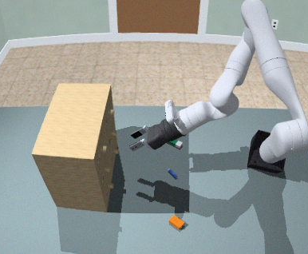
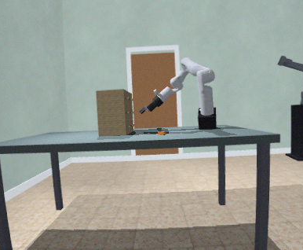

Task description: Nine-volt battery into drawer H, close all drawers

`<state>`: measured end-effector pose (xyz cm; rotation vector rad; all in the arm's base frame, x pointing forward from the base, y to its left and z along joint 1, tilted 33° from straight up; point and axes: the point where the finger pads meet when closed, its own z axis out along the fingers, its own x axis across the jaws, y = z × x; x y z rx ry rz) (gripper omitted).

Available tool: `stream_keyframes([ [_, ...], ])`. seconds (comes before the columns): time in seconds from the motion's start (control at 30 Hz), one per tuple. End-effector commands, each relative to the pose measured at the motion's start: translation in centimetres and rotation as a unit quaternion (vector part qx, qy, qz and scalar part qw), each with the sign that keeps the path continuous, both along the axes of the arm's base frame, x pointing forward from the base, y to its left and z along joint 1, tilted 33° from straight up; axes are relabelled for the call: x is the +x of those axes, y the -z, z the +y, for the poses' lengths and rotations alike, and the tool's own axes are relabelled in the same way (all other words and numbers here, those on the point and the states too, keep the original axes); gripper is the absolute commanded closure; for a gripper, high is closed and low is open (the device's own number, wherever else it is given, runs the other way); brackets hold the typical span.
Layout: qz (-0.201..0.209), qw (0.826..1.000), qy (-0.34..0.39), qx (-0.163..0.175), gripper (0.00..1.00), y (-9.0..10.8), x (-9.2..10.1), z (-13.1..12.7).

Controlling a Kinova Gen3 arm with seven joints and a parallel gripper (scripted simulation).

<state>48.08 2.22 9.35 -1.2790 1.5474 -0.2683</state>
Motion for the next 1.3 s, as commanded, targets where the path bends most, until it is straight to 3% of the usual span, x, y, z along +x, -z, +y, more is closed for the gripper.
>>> stream_keyframes([
  [0.0,0.007,1.0,-0.008,-0.03,0.0,-1.1,0.3,-1.9],
  [0.73,0.128,0.987,-0.085,-0.048,0.0,-2.9,-1.6,-3.3],
  [1.27,0.221,0.962,-0.148,-0.061,0.0,-4.3,-3.0,-4.4],
])
